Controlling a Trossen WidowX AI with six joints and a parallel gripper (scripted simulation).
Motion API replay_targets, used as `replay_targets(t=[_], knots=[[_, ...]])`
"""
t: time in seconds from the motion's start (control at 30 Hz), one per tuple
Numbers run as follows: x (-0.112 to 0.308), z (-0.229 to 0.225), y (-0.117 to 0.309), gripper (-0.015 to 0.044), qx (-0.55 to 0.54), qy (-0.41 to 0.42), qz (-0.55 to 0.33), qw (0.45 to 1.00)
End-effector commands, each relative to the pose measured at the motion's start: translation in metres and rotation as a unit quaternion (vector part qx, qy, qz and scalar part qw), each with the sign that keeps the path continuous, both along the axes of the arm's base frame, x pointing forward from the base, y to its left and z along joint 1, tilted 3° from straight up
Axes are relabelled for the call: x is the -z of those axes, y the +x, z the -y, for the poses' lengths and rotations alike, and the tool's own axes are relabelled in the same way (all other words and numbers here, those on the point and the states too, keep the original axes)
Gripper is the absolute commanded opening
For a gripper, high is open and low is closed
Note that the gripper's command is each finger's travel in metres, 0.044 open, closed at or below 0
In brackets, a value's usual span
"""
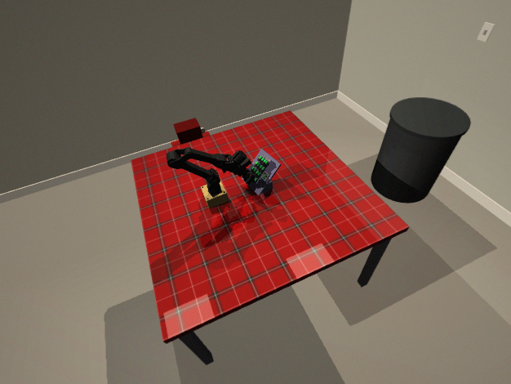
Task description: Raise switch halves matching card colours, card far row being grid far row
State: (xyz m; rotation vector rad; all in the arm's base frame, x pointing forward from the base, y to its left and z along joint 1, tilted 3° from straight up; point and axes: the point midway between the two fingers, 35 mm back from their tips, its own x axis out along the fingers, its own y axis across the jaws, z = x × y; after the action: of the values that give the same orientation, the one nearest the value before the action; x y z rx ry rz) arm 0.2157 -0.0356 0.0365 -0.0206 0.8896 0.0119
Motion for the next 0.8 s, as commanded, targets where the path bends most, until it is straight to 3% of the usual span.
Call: replay_targets(t=[0.0, 0.77], knots=[[0.0009, 0.0005, 0.0002, 0.0000, 0.003, 0.000, -0.001, 1.000], [0.0033, 0.0005, 0.0022, 0.0000, 0.003, 0.000, 0.000, 1.000]])
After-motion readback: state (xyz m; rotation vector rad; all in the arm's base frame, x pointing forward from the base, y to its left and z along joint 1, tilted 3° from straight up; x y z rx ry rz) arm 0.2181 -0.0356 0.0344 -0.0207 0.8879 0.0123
